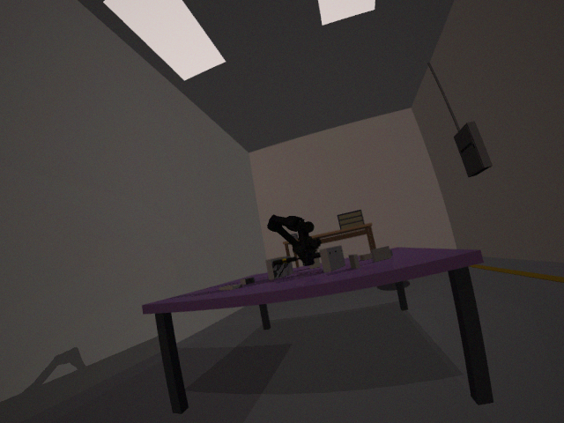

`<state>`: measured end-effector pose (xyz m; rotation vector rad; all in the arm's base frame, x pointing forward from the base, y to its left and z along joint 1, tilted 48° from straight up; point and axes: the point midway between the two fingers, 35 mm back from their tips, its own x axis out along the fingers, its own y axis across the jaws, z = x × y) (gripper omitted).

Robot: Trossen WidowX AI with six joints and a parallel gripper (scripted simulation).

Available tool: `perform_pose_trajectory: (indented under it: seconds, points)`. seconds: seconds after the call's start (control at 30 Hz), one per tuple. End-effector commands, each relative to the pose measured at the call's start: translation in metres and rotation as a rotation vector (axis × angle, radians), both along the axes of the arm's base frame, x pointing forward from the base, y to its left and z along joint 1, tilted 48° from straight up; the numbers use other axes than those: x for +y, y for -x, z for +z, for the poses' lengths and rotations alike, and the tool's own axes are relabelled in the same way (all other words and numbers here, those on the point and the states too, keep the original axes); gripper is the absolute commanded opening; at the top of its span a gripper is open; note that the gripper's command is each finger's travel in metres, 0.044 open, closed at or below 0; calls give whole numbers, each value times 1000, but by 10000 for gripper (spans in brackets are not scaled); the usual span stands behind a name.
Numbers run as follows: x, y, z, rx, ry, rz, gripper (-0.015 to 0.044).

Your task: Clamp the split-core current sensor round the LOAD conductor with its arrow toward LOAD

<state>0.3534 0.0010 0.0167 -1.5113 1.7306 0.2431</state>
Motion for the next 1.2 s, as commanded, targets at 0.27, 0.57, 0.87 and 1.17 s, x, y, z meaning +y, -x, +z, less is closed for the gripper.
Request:
perform_pose_trajectory:
  seconds: [0.27,0.57,0.87,1.17]
  points:
    - [0,0,0,0,0,0,0]
    - [0,0,0,0,0,0,0]
    - [0,0,0,0,0,0,0]
    - [2,0,1,-16,12,20,0]
